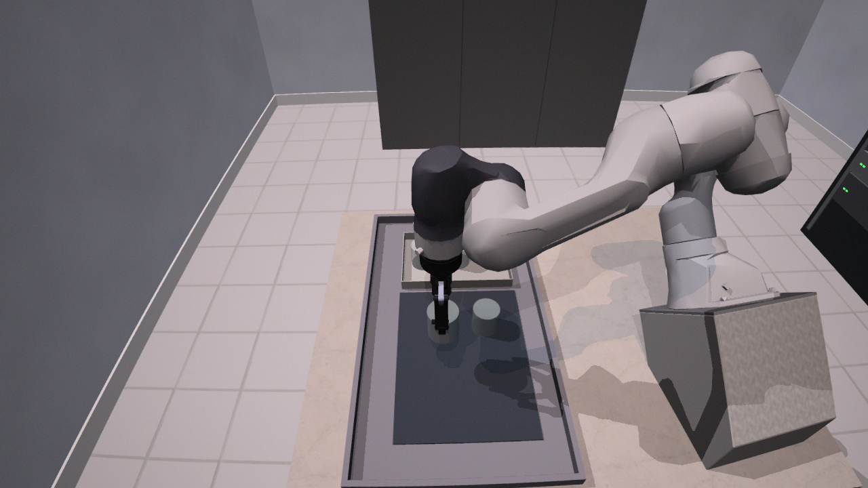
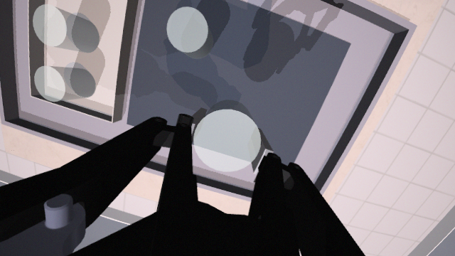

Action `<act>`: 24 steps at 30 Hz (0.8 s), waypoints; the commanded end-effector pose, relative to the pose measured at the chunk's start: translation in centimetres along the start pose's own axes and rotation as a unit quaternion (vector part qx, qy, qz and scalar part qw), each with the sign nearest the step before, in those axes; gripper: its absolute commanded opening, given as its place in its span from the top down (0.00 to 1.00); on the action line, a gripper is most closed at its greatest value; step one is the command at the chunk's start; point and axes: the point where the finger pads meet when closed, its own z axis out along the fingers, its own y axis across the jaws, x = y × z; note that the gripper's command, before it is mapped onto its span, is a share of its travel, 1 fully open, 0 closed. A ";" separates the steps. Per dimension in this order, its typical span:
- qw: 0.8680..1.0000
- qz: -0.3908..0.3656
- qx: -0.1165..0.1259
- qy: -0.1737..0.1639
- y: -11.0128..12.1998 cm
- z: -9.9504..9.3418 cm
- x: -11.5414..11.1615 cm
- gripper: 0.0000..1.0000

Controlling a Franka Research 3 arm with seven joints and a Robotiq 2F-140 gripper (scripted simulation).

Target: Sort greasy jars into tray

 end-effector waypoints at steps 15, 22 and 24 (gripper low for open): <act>1.000 -0.018 0.000 -0.008 -4.7 -0.4 1.4 1.00; 1.000 -0.018 0.000 -0.008 -6.9 -0.4 2.3 1.00; 1.000 -0.018 0.000 -0.008 -7.5 -0.4 2.5 1.00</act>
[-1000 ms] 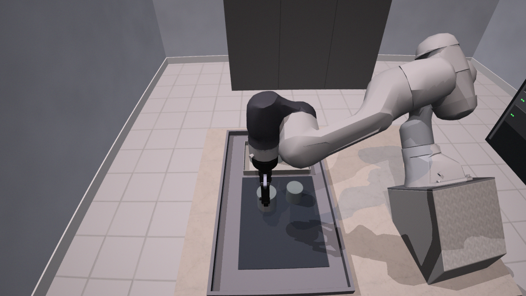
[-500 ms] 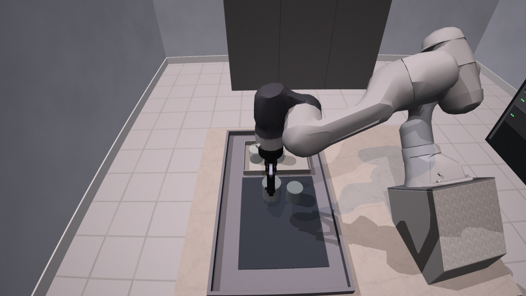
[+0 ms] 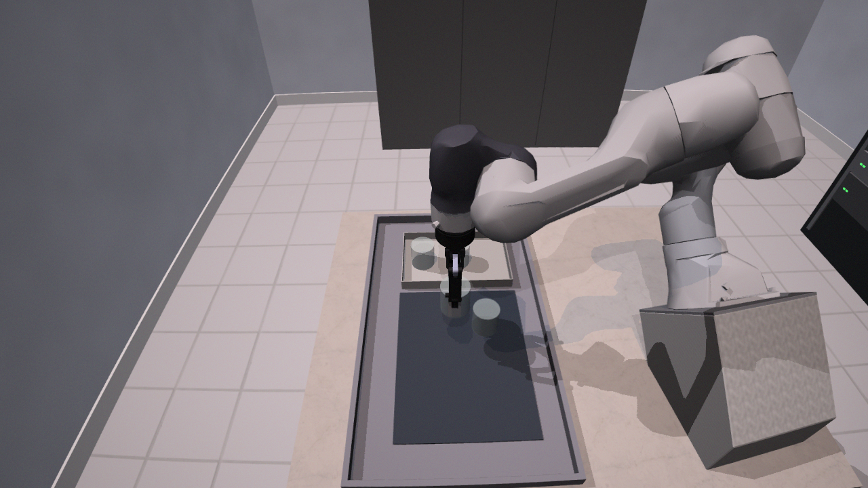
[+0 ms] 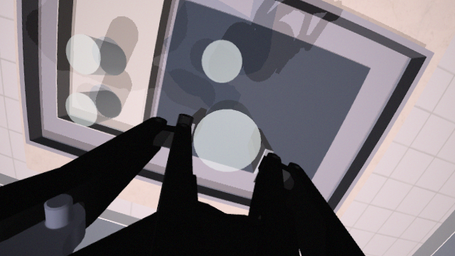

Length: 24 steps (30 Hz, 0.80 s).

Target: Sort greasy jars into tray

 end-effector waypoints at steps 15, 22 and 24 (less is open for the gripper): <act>1.000 -0.021 0.001 -0.008 -4.8 -0.4 1.4 1.00; 1.000 -0.021 0.001 -0.008 -6.3 -0.3 2.0 1.00; 1.000 -0.021 0.001 -0.008 -6.9 -0.3 2.3 1.00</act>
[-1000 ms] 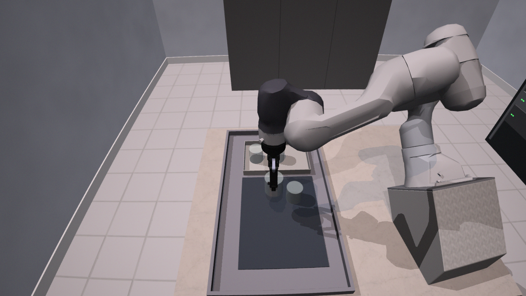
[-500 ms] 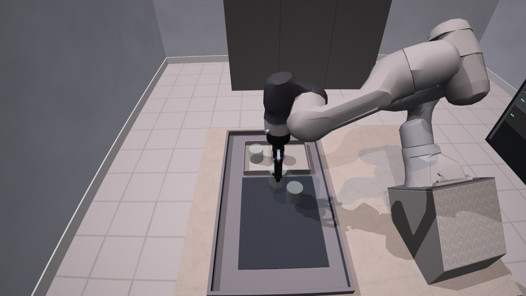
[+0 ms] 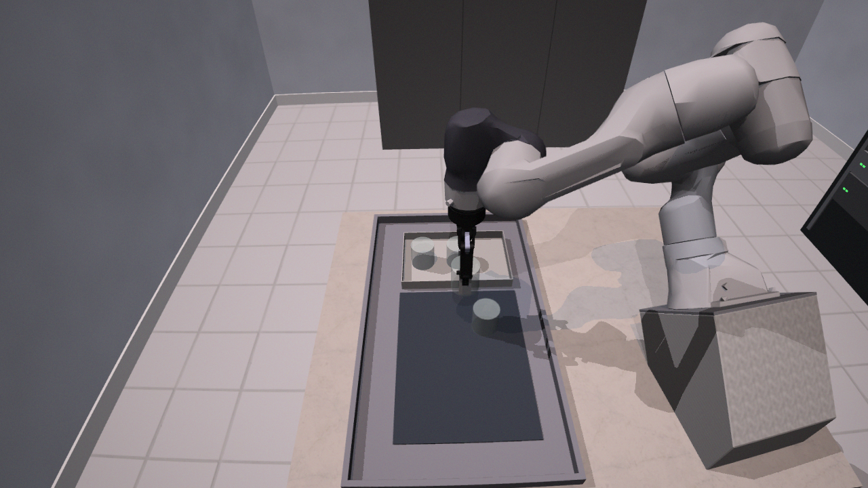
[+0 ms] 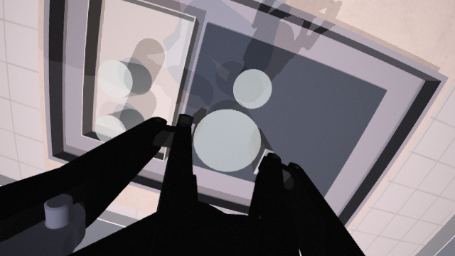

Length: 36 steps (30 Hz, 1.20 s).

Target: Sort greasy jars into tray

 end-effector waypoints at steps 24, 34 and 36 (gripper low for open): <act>1.000 -0.019 0.001 -0.007 -7.5 -0.3 2.5 1.00; 1.000 -0.019 0.001 -0.007 -9.9 -0.3 3.5 1.00; 1.000 -0.019 0.001 -0.007 -10.6 -0.3 3.8 1.00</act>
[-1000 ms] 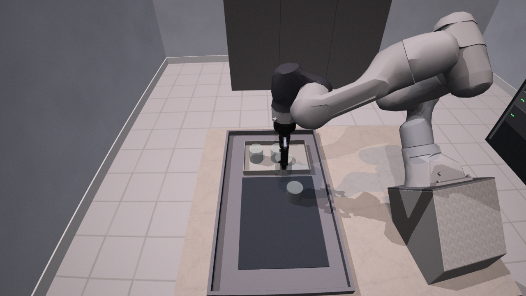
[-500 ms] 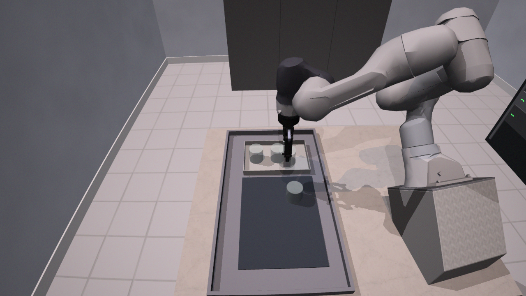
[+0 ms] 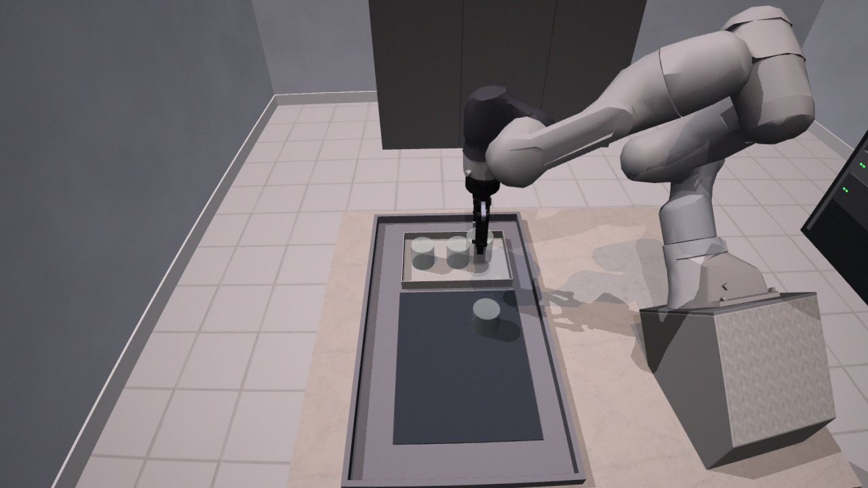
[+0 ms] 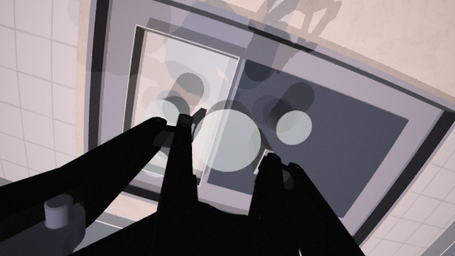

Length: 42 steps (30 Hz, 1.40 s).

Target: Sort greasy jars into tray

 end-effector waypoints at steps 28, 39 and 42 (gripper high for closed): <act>1.000 -0.020 0.002 -0.005 -8.5 -0.2 3.0 1.00; 1.000 -0.020 0.002 -0.005 -11.3 -0.2 4.1 1.00; 1.000 -0.020 0.002 -0.005 -11.3 -0.2 4.1 1.00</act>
